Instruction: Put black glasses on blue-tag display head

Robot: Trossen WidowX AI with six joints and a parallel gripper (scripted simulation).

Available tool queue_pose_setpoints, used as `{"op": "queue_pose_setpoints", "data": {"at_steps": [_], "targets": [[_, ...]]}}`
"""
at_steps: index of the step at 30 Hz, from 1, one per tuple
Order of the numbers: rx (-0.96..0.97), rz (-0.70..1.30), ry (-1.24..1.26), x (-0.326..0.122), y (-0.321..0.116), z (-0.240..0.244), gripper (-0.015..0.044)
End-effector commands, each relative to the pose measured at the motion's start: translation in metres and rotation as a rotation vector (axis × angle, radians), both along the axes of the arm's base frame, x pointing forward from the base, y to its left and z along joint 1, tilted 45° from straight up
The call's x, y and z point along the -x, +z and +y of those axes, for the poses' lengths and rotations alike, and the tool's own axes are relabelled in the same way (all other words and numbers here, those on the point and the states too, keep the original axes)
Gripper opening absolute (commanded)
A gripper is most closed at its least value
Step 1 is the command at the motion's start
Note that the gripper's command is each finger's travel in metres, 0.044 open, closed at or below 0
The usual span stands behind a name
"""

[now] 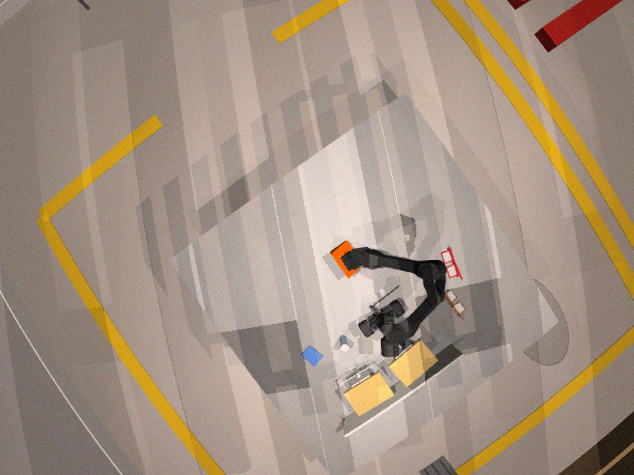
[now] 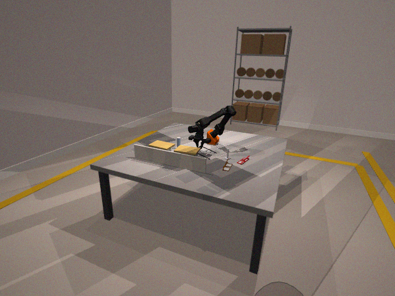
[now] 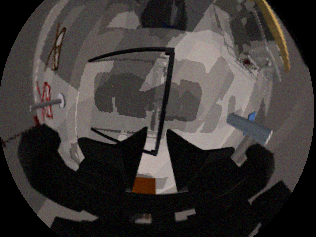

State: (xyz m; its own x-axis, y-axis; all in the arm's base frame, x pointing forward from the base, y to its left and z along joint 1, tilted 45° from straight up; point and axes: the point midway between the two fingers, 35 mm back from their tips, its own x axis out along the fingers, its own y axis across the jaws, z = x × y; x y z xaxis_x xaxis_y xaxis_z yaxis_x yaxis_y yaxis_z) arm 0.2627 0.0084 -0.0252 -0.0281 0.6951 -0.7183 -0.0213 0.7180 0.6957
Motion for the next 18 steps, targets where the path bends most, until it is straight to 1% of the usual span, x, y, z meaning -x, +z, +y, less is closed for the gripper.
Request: {"op": "queue_pose_setpoints", "data": {"at_steps": [1, 5, 18], "targets": [[-0.005, 0.008, -0.004, 0.0024, -0.0046, 0.005, 0.014], [-0.006, 0.008, -0.004, 0.003, -0.0072, 0.0079, 0.014], [-0.002, 0.001, 0.001, 0.0011, -0.0049, 0.0055, 0.0053]]}}
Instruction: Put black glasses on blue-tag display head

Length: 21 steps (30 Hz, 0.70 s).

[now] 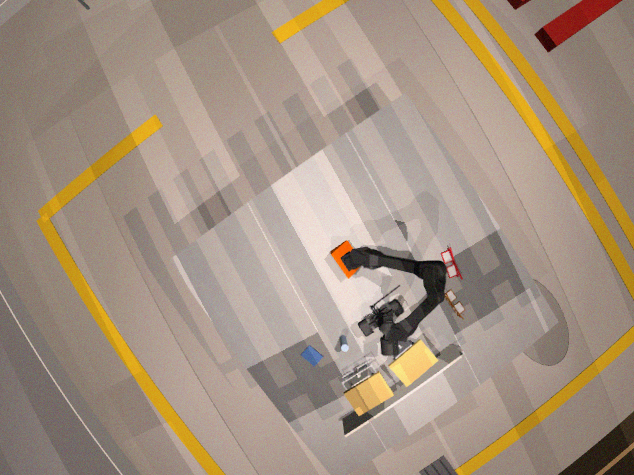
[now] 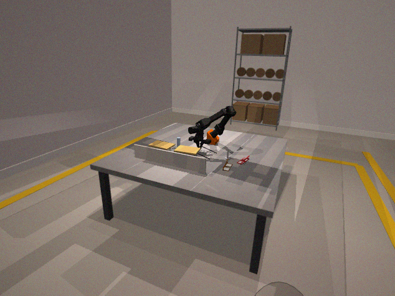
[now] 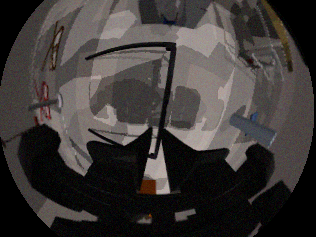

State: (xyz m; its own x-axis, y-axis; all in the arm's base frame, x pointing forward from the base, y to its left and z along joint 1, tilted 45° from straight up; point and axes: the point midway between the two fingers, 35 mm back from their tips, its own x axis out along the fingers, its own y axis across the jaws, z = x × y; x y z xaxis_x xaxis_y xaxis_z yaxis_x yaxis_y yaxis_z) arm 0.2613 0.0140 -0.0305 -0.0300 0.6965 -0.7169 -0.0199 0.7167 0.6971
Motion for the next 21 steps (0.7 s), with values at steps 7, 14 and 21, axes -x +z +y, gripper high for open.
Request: {"op": "queue_pose_setpoints", "data": {"at_steps": [7, 14, 21], "targets": [[0.0, -0.001, 0.001, 0.0, 0.0, 0.0, 0.0007], [0.002, 0.0, 0.0, -0.002, 0.007, -0.007, 0.0], [0.006, 0.003, -0.003, -0.005, 0.035, -0.037, 0.0]]}}
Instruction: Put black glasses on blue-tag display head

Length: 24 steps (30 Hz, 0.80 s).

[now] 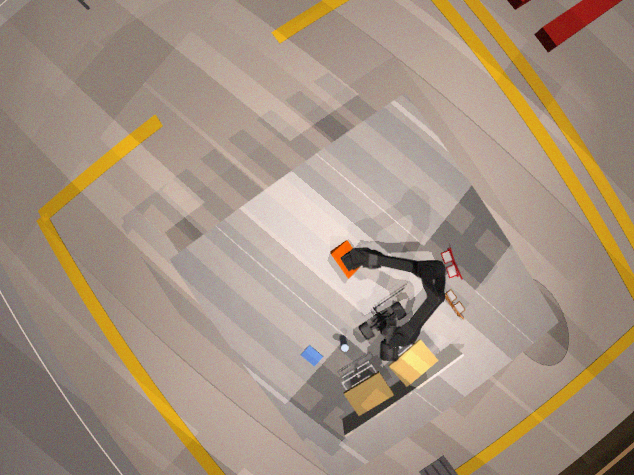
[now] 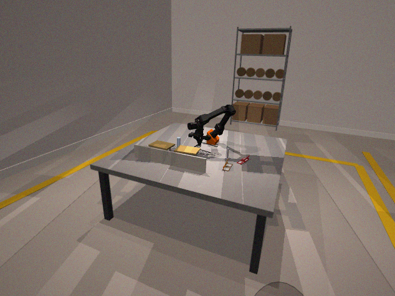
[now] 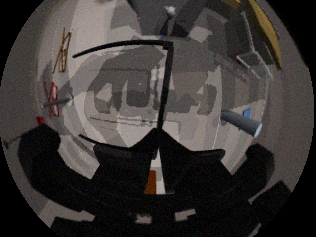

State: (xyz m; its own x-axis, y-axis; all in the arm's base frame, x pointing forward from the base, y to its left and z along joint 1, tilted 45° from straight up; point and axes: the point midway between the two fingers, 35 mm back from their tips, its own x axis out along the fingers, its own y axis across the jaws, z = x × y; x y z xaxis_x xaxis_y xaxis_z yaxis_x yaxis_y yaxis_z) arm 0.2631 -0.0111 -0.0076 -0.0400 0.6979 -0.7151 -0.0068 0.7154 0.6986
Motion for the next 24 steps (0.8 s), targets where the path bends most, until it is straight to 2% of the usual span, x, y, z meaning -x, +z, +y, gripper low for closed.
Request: {"op": "queue_pose_setpoints", "data": {"at_steps": [1, 8, 13, 24], "targets": [[0.008, -0.013, -0.001, -0.003, 0.016, -0.017, 0.0], [0.003, -0.01, -0.002, -0.002, 0.045, -0.044, 0.0], [0.006, -0.004, -0.014, 0.0, 0.05, -0.046, 0.0], [0.06, 0.106, -0.268, 0.002, 0.085, -0.043, 0.0]]}}
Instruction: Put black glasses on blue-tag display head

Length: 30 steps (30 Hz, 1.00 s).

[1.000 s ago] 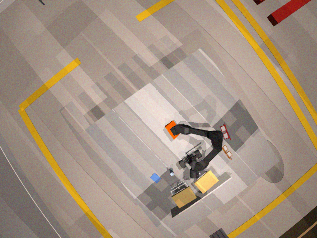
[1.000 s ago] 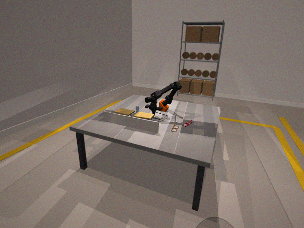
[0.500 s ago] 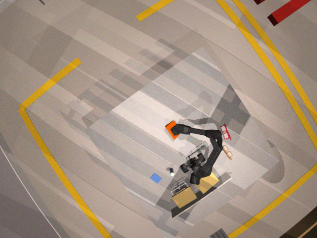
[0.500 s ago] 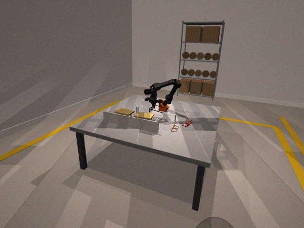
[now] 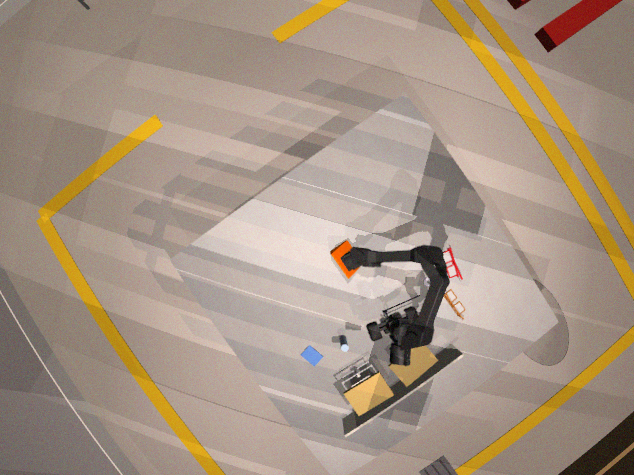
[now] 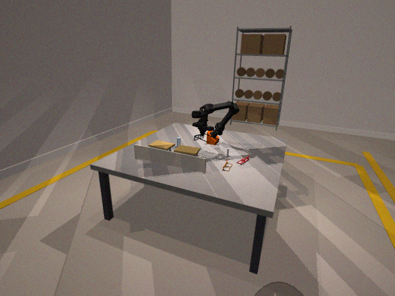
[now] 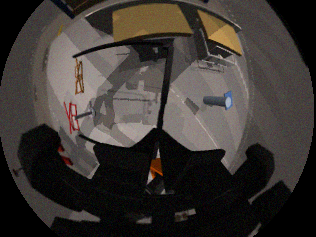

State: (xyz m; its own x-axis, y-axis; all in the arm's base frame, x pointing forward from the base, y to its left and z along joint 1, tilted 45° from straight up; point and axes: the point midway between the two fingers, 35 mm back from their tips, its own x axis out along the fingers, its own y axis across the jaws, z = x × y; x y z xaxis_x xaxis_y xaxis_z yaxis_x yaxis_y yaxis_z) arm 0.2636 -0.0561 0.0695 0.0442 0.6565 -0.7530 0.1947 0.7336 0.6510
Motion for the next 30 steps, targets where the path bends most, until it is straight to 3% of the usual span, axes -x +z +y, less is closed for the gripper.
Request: {"op": "queue_pose_setpoints", "data": {"at_steps": [1, 30], "targets": [[0.007, 0.038, -0.089, 0.003, 0.012, 0.003, 0.0], [-0.046, 0.285, -0.862, 0.032, 0.097, 0.025, 0.0]]}}
